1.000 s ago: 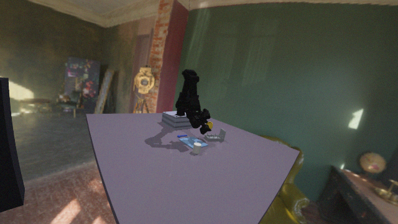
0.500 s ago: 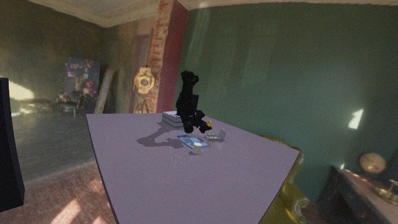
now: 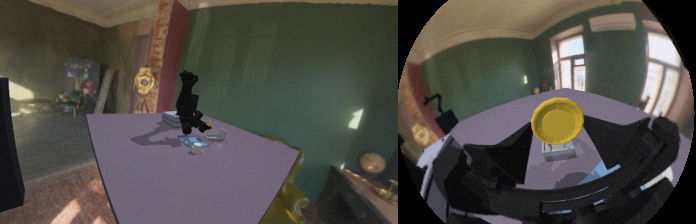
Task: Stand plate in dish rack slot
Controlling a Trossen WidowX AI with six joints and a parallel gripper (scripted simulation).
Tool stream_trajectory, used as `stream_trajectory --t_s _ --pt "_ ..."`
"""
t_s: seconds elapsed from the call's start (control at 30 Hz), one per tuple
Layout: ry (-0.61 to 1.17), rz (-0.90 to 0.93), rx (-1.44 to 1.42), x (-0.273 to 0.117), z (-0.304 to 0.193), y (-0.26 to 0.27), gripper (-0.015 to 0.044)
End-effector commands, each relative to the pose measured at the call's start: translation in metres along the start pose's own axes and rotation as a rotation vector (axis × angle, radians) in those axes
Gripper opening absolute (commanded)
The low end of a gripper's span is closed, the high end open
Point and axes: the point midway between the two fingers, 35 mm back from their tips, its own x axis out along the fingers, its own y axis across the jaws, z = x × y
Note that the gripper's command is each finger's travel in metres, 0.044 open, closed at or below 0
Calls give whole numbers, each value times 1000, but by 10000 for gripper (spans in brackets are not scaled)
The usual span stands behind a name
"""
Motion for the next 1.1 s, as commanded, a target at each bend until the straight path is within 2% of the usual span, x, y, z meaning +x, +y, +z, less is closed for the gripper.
stream_trajectory --t_s 0.0,0.47,1.07 --pt "-6 -1 6 4 -5 0 0" --pt "4 -2 -6 22 -26 -1 0" --pt "11 -5 -16 41 -25 0 0"
